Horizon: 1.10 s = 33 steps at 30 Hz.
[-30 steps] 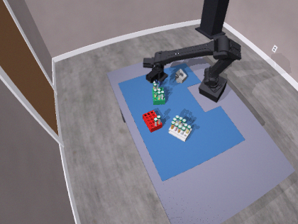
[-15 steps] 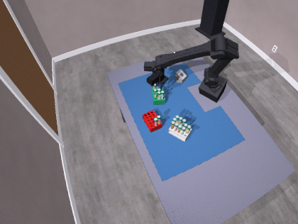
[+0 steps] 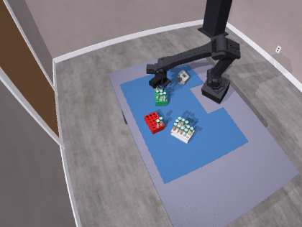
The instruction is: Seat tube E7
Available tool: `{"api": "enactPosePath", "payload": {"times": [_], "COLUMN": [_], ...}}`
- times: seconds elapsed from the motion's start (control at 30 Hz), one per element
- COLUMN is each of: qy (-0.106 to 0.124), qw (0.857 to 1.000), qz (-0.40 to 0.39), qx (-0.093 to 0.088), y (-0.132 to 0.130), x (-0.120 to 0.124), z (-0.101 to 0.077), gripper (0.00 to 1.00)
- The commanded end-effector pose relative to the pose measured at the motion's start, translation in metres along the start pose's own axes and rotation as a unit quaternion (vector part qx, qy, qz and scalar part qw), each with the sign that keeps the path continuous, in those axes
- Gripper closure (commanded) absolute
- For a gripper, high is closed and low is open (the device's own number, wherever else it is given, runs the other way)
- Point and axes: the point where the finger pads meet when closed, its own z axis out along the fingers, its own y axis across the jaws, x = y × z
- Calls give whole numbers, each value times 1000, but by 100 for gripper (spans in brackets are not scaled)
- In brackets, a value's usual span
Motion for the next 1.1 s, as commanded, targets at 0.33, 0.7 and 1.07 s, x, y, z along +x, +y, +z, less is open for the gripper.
{"api": "enactPosePath", "payload": {"times": [0.33,0.7,1.07], "qy": [-2,-1,-1], "qw": [1000,1000,1000], "qz": [2,1,0], "qx": [3,1,0], "y": [-1,2,2], "x": [1,0,-1], "z": [7,13,17], "gripper": [70,70,70]}}
